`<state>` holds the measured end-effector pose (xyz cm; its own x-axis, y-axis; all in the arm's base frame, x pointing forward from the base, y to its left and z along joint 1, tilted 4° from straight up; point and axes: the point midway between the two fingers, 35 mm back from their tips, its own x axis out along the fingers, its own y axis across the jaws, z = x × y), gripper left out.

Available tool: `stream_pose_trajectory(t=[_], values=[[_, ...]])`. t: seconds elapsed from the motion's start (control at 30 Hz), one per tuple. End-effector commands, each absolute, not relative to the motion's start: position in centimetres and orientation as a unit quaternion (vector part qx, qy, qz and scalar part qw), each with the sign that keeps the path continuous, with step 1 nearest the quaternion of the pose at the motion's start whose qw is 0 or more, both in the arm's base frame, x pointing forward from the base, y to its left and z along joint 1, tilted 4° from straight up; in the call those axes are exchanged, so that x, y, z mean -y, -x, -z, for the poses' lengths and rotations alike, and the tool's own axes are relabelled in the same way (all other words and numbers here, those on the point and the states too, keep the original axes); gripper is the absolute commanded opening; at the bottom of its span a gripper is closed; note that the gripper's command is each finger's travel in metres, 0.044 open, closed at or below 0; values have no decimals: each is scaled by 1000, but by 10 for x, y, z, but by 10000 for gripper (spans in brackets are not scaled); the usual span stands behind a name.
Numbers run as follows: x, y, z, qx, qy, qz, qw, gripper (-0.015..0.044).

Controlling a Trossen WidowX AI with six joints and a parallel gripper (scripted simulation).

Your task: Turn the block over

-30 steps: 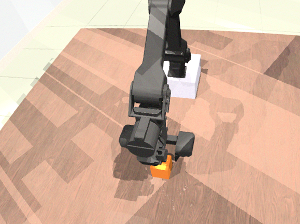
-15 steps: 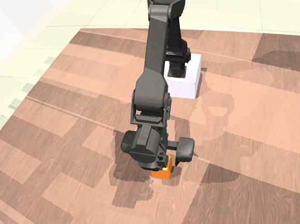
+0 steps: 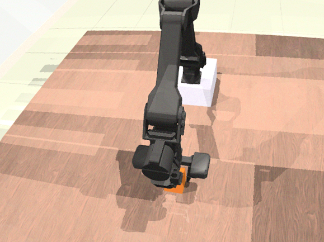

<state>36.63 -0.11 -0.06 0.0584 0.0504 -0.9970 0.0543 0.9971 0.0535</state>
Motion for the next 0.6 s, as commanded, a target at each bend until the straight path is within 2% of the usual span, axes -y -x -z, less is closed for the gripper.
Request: stream_pose_trajectory(t=[0.0,0.03,0.57], values=[[0,-367,1,-685,-41,1,727,282],[0,-367,1,-685,-41,1,727,256],[0,-367,1,-685,-41,1,727,150]])
